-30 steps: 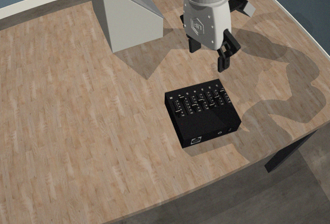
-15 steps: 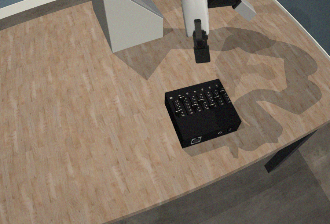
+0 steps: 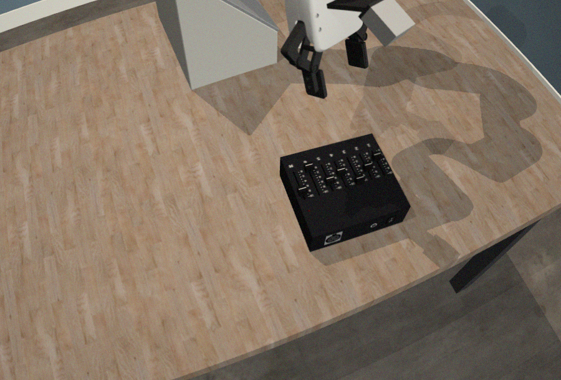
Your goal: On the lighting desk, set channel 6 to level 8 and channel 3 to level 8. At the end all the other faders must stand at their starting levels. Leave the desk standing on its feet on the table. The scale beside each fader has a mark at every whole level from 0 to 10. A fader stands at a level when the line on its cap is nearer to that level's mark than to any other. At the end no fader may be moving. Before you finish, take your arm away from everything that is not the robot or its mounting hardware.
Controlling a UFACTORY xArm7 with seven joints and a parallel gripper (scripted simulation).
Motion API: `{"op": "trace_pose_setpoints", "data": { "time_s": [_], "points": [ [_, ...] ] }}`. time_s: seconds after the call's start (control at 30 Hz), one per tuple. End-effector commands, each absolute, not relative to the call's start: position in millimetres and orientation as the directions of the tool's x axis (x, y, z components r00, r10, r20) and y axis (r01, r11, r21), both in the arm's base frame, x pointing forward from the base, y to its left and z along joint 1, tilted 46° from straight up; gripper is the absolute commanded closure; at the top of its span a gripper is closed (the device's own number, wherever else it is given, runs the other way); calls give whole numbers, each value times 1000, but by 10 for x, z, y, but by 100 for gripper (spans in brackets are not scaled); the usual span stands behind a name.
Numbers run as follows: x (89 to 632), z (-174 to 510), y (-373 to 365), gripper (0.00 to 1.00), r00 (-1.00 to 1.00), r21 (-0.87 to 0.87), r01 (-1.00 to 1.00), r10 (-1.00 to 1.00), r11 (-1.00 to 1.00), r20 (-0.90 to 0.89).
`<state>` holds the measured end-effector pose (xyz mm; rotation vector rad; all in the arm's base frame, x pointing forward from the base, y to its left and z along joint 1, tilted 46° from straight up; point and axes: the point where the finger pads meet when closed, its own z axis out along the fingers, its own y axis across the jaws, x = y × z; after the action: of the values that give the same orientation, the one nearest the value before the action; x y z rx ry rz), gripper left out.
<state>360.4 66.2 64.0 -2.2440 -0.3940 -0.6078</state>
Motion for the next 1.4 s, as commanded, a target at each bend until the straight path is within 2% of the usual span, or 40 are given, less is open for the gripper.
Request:
{"op": "trace_pose_setpoints", "data": {
  "time_s": [0.0,0.07,0.13,0.17,1.37],
  "points": [
    [3616,648,650,0,932,-687,194,-86,-701,351],
    [3616,648,650,0,947,-706,104,-147,-701,286],
    [3616,648,650,0,947,-706,104,-147,-701,286],
    [3616,648,650,0,955,-719,-26,-229,-695,187],
    [3616,648,650,0,955,-719,-26,-229,-695,187]
  ]
}}
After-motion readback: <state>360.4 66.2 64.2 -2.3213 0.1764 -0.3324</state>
